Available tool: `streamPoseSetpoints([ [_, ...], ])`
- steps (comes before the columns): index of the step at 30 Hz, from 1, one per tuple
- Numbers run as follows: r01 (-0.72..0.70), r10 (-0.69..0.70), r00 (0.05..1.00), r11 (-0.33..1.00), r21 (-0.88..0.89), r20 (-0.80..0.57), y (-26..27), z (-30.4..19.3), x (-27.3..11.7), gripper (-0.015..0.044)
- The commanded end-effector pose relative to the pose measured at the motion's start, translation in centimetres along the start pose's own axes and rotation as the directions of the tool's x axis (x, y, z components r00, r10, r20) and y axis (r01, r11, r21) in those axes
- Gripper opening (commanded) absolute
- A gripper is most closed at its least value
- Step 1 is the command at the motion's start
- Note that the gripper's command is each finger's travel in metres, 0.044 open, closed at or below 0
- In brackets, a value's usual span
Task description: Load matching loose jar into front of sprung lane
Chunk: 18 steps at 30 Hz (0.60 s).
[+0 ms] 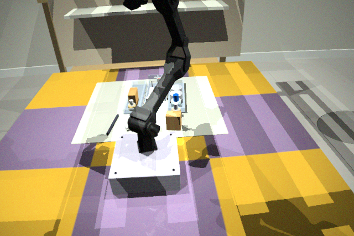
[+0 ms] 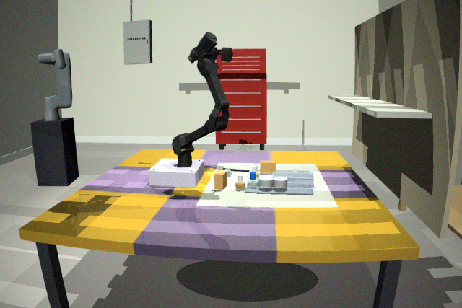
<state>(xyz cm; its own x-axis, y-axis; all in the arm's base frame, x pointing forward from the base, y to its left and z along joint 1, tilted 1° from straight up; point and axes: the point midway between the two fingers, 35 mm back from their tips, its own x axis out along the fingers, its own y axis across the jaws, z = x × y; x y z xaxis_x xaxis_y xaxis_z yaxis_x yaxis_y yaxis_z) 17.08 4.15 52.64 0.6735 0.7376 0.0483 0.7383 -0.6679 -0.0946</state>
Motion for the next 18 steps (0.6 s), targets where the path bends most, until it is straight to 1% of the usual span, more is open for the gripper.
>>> streamPoseSetpoints([
  [1, 0.000, 0.000, 1.000, 1.000, -0.005, -0.006, -0.2, -0.1, -0.1, 0.0426],
  [2, 0.001, -0.001, 1.000, 1.000, -0.022, -0.025, -0.7, -0.3, -0.2, 0.0440],
  [3, -0.010, 0.007, 0.999, 0.997, -0.070, -0.050, -1.5, -0.6, -0.5, 0.0440],
  [5, -0.072, 0.054, 0.995, 0.968, -0.240, -0.082, -2.9, -0.9, -0.9, 0.0440],
  [8, -0.162, 0.123, 0.986, 0.859, -0.486, -0.111, -4.9, -1.0, -0.9, 0.0440],
  [10, -0.205, 0.166, 0.979, 0.748, -0.631, -0.121, -6.2, -0.7, -0.4, 0.0440],
  [13, -0.231, 0.231, 0.965, 0.537, -0.811, -0.123, -7.6, 0.1, 0.8, 0.0440],
  [15, -0.216, 0.273, 0.955, 0.379, -0.900, -0.114, -8.3, 0.8, 2.0, 0.0440],
  [18, -0.142, 0.340, 0.936, 0.138, -0.980, -0.088, -8.6, 2.3, 4.1, 0.0440],
])
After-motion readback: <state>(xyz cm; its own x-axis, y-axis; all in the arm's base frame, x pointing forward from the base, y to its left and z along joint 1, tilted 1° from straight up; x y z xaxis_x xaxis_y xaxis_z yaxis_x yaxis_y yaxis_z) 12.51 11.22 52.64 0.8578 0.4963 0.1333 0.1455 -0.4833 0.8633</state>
